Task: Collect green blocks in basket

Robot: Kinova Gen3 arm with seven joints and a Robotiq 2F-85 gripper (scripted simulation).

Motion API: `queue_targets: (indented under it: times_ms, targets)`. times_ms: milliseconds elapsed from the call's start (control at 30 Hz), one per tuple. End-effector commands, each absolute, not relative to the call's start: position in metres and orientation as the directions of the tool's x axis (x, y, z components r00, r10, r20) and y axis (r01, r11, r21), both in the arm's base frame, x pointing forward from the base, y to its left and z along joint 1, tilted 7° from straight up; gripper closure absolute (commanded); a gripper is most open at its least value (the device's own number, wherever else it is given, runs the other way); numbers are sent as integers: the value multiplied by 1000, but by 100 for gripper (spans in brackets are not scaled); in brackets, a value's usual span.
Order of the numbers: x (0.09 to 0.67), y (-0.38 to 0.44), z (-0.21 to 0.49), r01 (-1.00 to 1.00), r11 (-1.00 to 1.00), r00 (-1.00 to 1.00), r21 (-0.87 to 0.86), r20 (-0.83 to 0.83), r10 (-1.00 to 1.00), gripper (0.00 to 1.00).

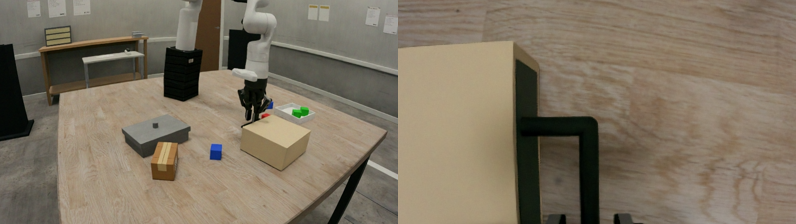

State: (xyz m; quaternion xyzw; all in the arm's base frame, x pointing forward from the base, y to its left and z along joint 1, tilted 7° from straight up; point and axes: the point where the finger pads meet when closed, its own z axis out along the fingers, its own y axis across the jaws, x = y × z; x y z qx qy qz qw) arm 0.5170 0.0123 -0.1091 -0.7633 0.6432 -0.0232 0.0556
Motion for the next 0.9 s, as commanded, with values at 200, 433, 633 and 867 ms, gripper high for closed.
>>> queue_targets:
  times_ms: [200,433,633,867]
  targets:
    - [519,13,-115,-979,-166,171,-117,-36,-985,70]
    - [519,13,-120,-979,-166,171,-117,-36,-985,70]
    - [520,13,-124,-979,-166,171,-117,-36,-985,70]
    - [520,13,-126,-979,-166,171,-117,-36,-985,70]
